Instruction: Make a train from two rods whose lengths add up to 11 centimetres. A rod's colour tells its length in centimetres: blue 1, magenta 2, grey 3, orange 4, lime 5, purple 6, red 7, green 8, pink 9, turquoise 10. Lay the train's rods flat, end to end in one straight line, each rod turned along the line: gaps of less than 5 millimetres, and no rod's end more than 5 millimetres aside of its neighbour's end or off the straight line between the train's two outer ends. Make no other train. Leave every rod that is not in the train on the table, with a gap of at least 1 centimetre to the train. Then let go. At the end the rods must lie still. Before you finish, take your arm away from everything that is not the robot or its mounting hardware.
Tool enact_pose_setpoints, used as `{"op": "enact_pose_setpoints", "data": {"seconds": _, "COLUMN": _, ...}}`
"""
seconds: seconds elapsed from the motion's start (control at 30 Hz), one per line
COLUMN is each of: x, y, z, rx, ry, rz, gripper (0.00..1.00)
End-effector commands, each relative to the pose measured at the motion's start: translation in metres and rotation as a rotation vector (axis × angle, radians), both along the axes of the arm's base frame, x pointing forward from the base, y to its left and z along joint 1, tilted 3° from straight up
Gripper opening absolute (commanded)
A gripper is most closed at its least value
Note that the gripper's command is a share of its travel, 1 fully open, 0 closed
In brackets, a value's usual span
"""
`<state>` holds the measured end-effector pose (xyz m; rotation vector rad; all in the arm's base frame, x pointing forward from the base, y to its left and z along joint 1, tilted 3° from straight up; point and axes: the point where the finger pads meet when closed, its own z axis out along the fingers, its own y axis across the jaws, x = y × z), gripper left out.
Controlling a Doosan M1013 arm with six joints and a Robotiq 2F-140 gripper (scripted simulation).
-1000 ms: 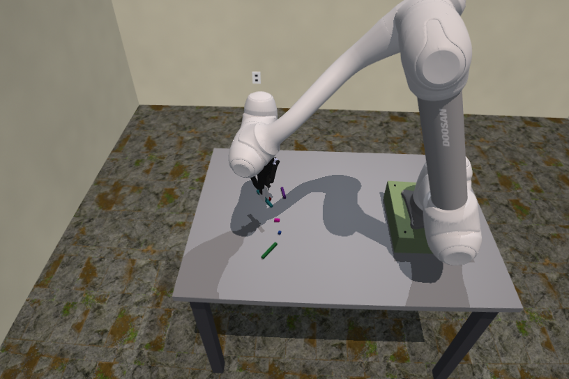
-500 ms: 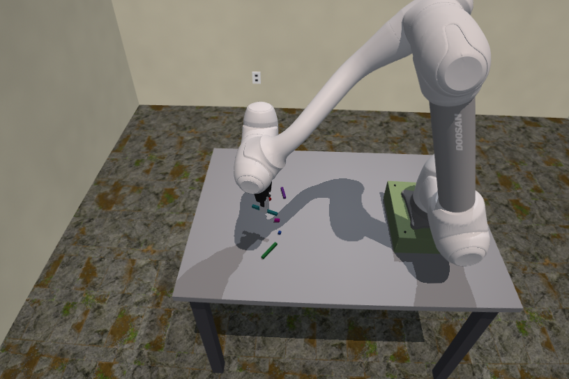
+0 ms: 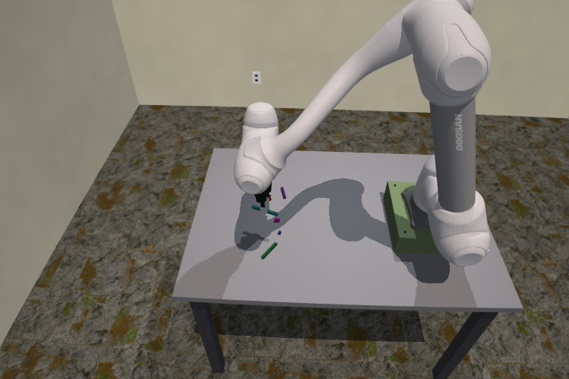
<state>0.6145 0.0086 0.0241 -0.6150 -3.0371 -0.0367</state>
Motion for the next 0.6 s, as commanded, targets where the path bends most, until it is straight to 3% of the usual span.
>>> {"op": "enact_pose_setpoints", "data": {"seconds": 0.0, "x": -0.003, "y": 0.002, "z": -0.007, "rx": 0.004, "ry": 0.001, "rz": 0.003, "gripper": 0.03}}
{"op": "enact_pose_setpoints", "data": {"seconds": 0.17, "x": -0.003, "y": 0.003, "z": -0.016, "rx": 0.004, "ry": 0.001, "rz": 0.003, "gripper": 0.03}}
{"op": "enact_pose_setpoints", "data": {"seconds": 0.57, "x": -0.005, "y": 0.004, "z": -0.067, "rx": 0.004, "ry": 0.001, "rz": 0.003, "gripper": 0.03}}
